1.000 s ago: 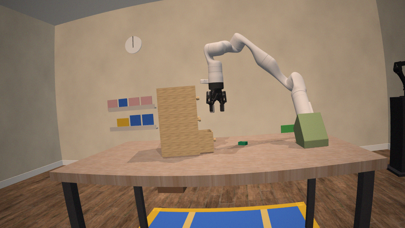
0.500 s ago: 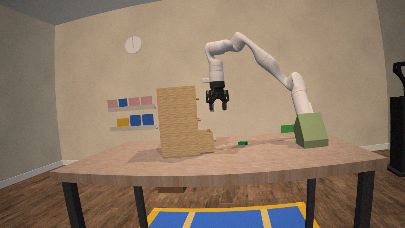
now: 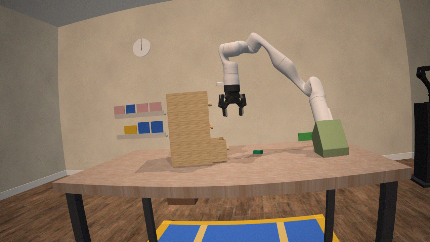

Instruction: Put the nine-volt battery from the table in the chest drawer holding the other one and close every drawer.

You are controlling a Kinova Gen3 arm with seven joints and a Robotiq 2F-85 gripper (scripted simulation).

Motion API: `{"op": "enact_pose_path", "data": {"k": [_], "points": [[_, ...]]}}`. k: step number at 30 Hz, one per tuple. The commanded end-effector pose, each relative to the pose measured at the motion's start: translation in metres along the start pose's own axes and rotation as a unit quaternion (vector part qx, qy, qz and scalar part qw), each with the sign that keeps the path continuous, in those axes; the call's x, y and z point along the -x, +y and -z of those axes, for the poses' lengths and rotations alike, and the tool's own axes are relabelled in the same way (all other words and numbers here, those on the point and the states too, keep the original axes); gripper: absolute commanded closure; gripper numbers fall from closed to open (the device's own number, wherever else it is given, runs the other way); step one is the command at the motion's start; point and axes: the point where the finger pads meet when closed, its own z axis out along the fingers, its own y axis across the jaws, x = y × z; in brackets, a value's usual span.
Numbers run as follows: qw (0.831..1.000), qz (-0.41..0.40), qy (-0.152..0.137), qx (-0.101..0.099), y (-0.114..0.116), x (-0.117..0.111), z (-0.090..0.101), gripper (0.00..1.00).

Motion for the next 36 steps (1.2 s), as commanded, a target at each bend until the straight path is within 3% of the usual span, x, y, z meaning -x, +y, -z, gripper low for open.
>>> {"op": "enact_pose_path", "data": {"k": [1, 25, 36], "points": [[1.0, -0.029, 0.001, -0.001, 0.003, 0.002, 0.004, 0.0], [0.979, -0.205, 0.001, 0.002, 0.014, 0.007, 0.017, 0.0], [0.952, -0.307, 0.0, 0.002, 0.021, 0.011, 0.025, 0.0]]}}
